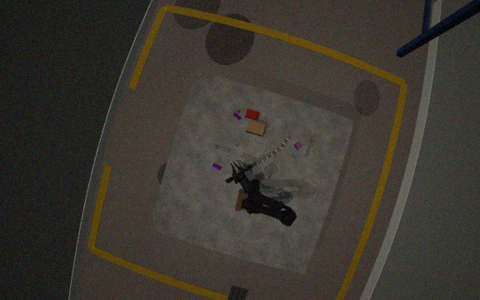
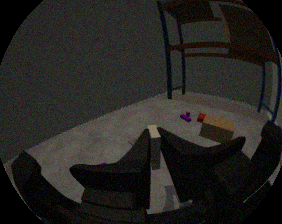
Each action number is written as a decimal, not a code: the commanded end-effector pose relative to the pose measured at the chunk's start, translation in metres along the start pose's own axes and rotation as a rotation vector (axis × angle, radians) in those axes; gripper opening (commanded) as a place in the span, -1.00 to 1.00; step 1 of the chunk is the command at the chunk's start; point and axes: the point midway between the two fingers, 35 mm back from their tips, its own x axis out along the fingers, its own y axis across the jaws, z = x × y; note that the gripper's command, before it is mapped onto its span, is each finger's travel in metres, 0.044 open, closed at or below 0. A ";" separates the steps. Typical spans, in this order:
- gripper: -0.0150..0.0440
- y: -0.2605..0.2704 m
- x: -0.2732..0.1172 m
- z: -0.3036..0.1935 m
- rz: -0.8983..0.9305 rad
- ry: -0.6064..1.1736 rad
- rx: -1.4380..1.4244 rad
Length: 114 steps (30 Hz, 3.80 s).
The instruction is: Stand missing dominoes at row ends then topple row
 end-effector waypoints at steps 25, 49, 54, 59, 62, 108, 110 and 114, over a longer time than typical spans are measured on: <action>-0.39 -0.004 0.008 -0.020 0.013 -0.004 -0.022; -0.39 -0.007 0.020 -0.079 0.050 0.002 -0.045; -0.39 -0.006 0.020 -0.091 0.056 -0.001 -0.048; -0.39 -0.005 0.019 -0.102 0.060 -0.005 -0.051; -0.39 -0.004 0.018 -0.109 0.062 -0.008 -0.052; 1.00 0.006 0.061 -0.060 0.137 0.187 0.260; 1.00 0.009 0.075 -0.055 0.146 0.273 0.372; 1.00 0.016 0.093 -0.045 0.122 0.470 0.598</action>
